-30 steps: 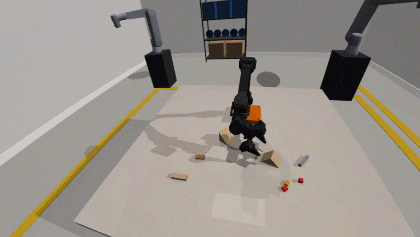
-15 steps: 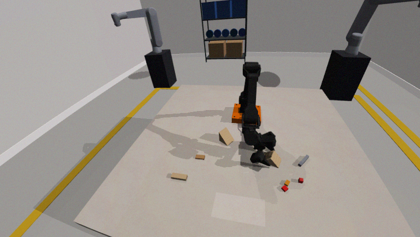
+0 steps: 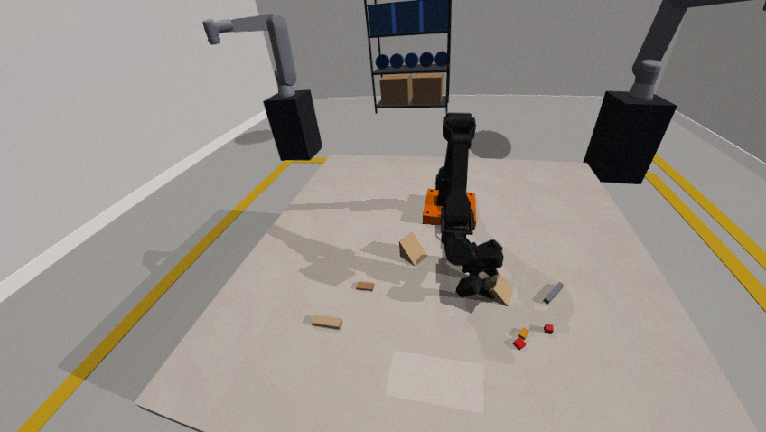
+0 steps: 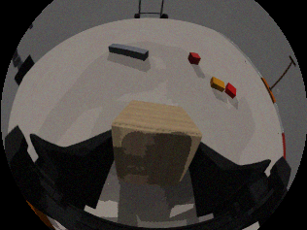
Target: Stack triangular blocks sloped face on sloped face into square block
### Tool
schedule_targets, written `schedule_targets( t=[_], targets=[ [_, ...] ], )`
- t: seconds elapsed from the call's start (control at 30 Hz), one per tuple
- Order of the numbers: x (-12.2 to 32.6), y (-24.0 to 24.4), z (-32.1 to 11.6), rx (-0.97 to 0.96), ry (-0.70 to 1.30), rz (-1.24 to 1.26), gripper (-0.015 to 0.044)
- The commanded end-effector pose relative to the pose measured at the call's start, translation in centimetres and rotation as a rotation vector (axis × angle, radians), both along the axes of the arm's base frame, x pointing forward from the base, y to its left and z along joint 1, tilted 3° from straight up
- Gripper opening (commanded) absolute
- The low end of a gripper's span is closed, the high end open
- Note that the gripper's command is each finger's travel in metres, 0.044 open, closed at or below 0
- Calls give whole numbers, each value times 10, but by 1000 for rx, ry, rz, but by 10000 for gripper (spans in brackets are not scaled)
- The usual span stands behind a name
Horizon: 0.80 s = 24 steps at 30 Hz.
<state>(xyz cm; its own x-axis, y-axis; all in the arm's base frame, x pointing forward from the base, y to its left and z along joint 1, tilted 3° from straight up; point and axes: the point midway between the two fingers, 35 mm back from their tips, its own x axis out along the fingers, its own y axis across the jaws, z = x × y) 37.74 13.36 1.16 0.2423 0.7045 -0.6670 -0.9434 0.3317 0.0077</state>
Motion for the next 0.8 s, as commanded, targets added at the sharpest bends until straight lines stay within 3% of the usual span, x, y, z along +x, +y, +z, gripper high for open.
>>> schedule_targets(
  t=[0.0, 0.33, 0.77],
  targets=[
    [0, 0, 0, -1, 0, 0, 242],
    [3, -1, 19, -1, 0, 0, 0],
    [3, -4, 79, -1, 0, 0, 0]
  ],
)
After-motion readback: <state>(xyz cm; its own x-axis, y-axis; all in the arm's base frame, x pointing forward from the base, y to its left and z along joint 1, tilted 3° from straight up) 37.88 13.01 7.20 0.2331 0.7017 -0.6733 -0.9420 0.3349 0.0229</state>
